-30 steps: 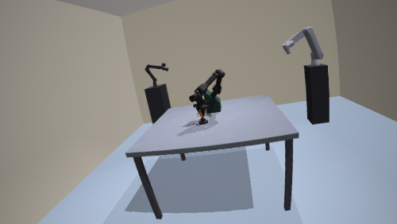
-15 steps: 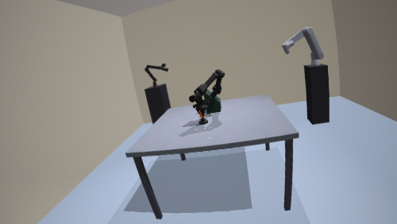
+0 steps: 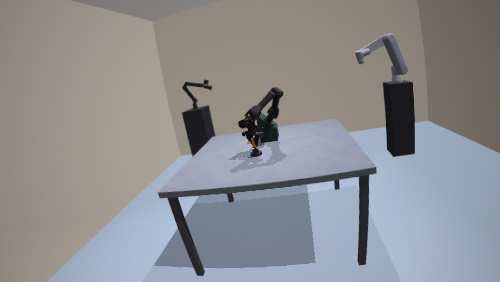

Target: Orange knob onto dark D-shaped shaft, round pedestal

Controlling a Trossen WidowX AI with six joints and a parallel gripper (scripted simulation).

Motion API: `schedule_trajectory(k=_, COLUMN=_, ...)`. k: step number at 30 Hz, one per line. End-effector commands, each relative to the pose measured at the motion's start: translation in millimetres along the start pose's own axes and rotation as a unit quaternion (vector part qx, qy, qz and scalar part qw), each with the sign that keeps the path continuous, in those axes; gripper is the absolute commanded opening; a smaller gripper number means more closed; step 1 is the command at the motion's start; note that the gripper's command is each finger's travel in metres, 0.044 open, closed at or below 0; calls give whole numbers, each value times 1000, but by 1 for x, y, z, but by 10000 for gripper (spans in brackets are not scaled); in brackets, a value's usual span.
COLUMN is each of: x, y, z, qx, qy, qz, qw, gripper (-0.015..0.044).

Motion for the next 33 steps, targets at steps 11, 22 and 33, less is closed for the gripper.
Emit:
schedule_trajectory(k=11, x=-2, y=1, z=2, qx=17, qy=4, qz=1, qw=1000, gripper=0)
schedule_trajectory(k=22, x=1, y=1, z=1, qx=17, qy=4, qz=1, qw=1000, gripper=0)
schedule_trajectory(k=33, x=3, y=0, z=2, qx=-139, qy=3, qz=2, qw=990, gripper=0)
Point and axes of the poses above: the point midway between the two fingers, 35 mm back from their tips, its own x axis back along the fingers, its own y axis across the jaws, z = x × y, the point moved 5 cm from there along x, back along the fingers, and after that the axes turned 13 degrees about x, right-handed, at the moved point
